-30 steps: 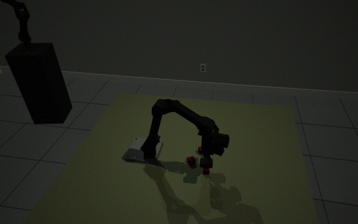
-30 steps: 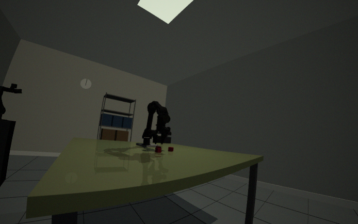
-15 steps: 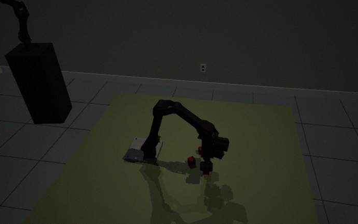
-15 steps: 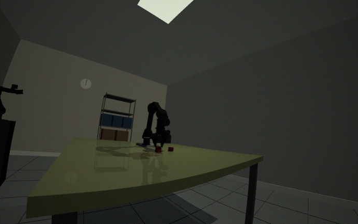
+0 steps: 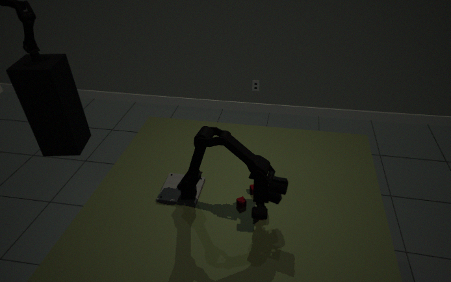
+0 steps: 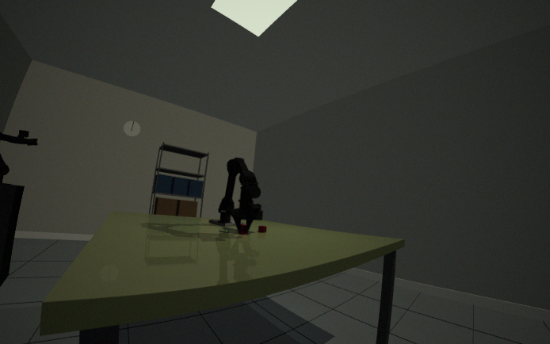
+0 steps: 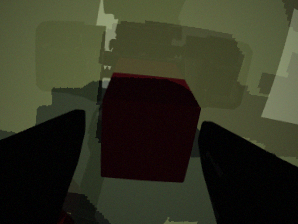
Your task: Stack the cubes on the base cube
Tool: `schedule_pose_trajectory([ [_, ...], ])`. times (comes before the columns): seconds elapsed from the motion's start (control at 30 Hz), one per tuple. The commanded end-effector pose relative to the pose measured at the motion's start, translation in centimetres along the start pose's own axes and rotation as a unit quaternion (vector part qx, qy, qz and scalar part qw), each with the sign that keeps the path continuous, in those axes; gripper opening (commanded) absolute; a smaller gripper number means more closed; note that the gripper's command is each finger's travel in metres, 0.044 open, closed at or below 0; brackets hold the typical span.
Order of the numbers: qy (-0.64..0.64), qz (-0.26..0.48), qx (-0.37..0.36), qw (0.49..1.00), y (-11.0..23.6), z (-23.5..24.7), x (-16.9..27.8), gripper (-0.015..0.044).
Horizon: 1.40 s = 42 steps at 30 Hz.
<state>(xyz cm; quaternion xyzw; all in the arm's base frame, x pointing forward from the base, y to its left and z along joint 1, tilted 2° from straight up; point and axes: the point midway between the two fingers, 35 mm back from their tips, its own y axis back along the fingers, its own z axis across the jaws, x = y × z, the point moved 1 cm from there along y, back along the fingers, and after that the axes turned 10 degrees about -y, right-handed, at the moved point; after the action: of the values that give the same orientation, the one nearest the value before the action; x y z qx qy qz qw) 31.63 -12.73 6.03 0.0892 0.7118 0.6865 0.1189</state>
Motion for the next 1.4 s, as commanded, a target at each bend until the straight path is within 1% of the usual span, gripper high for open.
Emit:
schedule_pose_trajectory([
  [0.0, 0.002, -0.001, 0.002, 1.000, -0.1, -0.1, -0.1, 0.0134],
  [0.03, 0.002, -0.001, 0.002, 1.000, -0.1, -0.1, -0.1, 0.0107],
  [0.07, 0.002, -0.001, 0.002, 1.000, -0.1, -0.1, -0.1, 0.0105],
  [0.23, 0.002, -0.001, 0.002, 1.000, 0.4, -0.1, -0.1, 0.0105],
  [0.8, 0.001, -0.002, 0.002, 1.000, 5.7, 0.0, -0.6, 0.0105],
  [1.37, 0.001, -0.001, 0.002, 1.000, 10.9, 0.1, 0.0, 0.0105],
])
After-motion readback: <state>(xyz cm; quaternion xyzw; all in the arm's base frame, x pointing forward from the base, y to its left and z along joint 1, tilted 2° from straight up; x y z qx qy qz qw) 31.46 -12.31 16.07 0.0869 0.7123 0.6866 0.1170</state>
